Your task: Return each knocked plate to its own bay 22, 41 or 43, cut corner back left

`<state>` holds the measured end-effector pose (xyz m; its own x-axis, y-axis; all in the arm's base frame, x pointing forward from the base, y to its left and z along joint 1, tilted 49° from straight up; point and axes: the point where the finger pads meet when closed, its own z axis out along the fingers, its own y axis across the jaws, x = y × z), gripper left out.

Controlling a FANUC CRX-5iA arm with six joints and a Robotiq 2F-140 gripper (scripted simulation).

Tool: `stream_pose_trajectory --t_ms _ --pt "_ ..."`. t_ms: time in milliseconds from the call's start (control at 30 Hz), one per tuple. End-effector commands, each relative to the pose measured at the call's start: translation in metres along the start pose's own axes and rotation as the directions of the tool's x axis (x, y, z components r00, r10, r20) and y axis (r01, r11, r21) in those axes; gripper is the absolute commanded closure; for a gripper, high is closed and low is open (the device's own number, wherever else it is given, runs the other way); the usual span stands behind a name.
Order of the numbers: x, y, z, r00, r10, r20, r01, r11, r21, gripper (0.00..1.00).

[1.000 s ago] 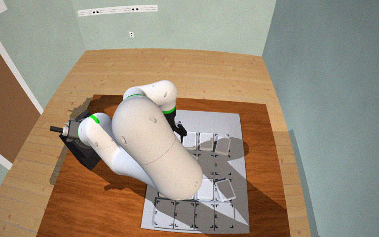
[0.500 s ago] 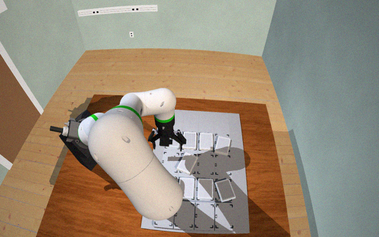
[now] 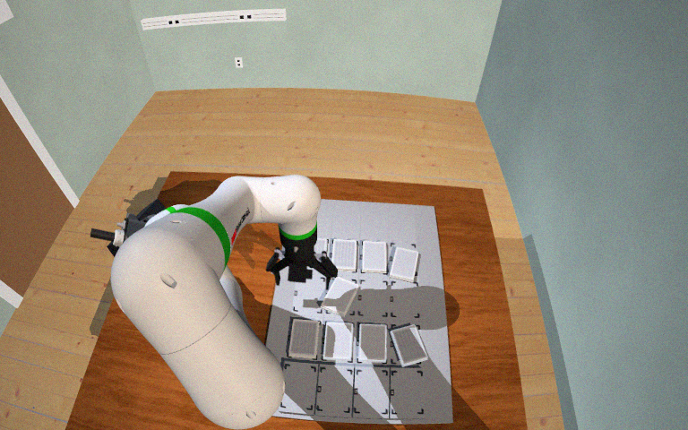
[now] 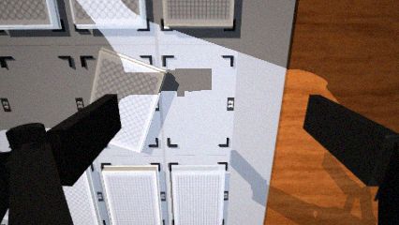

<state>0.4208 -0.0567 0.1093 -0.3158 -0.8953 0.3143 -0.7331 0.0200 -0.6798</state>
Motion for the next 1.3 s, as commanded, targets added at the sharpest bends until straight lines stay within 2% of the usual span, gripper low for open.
stream_pose_trajectory --t_ms 0,700,767,1267 --pt "0.017 0.001 -0.001 1.000 -0.001 0.009 0.001 1.000 0.017 0.00" --pt "0.093 0.000 0.000 1.000 -0.001 0.009 0.001 1.000 0.017 0.00" --pt "0.093 0.000 0.000 1.000 -0.001 0.009 0.001 1.000 0.017 0.00" --pt "0.153 0.000 0.000 1.000 -0.001 0.009 0.001 1.000 0.017 0.00"
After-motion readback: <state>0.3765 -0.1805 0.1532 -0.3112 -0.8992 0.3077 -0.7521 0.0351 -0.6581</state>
